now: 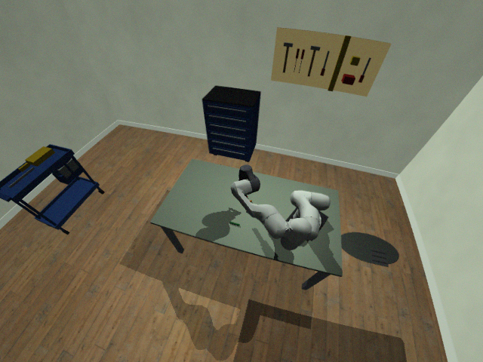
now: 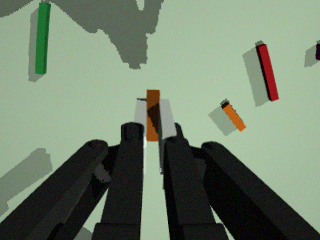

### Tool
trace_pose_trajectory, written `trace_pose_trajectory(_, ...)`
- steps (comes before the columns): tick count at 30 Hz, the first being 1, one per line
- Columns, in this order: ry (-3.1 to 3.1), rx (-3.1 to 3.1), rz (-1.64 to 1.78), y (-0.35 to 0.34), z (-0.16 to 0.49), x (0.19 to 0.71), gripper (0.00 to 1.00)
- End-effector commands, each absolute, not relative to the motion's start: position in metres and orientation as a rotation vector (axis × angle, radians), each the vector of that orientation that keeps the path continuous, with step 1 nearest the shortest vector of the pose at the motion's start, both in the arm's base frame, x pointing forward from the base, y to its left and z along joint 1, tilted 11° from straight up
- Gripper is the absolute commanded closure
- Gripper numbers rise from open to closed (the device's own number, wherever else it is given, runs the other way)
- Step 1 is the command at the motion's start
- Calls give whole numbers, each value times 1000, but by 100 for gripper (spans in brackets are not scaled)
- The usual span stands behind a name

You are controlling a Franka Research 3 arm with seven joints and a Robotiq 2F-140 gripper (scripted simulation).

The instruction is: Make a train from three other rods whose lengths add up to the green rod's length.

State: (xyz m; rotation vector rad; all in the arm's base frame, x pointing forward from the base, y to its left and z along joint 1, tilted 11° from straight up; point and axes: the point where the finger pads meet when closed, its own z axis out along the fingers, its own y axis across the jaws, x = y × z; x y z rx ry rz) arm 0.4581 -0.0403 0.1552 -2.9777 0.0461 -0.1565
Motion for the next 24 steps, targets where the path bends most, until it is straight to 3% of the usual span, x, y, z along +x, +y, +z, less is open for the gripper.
trace_pose_trajectory(1,15,-2982,-164,-42,150,459,97)
trace_pose_trajectory(24,15,-2982,-164,-30,75,468,97)
